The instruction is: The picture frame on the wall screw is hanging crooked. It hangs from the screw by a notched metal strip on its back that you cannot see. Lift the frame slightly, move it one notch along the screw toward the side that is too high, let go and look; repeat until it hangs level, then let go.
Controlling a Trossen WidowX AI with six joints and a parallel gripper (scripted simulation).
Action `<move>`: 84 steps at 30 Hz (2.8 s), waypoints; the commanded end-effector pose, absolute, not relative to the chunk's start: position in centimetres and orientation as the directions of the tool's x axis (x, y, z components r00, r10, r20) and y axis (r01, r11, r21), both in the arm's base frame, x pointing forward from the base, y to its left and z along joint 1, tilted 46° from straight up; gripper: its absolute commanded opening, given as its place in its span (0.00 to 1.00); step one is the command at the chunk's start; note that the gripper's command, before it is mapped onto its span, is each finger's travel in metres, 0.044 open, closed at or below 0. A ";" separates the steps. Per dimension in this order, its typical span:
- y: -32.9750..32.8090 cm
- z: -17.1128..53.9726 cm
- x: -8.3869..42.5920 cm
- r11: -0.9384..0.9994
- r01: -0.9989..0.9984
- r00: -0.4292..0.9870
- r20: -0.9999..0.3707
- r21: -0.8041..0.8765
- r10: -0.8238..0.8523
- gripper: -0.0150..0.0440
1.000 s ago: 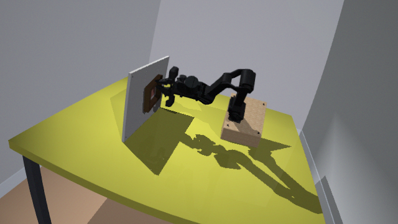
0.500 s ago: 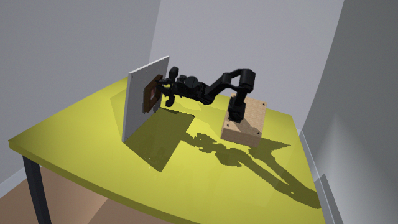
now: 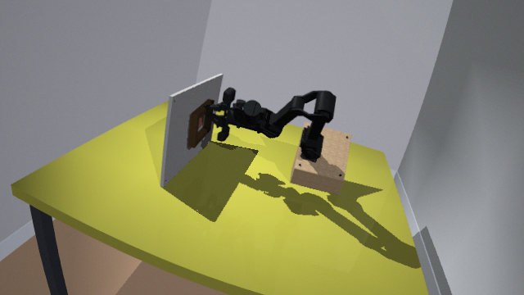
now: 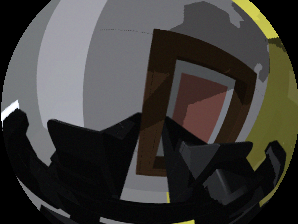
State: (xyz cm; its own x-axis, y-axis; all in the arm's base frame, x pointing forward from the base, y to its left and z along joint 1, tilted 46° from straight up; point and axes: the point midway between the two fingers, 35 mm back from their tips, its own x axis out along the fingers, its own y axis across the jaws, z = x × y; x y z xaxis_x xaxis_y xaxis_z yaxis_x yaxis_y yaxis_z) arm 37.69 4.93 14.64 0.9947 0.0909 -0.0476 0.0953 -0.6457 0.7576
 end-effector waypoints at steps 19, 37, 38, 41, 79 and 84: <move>4.9 14.7 37.7 -0.734 0.099 0.995 -0.044 0.672 0.093 0.25; 4.9 15.4 34.9 -0.687 0.094 0.995 -0.046 0.720 0.088 0.69; 4.9 15.5 34.1 -0.678 0.093 0.995 -0.045 0.729 0.087 0.69; 4.8 15.6 31.7 -0.649 0.089 0.995 -0.045 0.756 0.085 0.69; 1.0 18.2 21.1 -0.589 0.133 0.990 -0.083 0.797 0.112 0.69; 1.1 18.3 20.5 -0.580 0.141 0.988 -0.081 0.802 0.129 0.69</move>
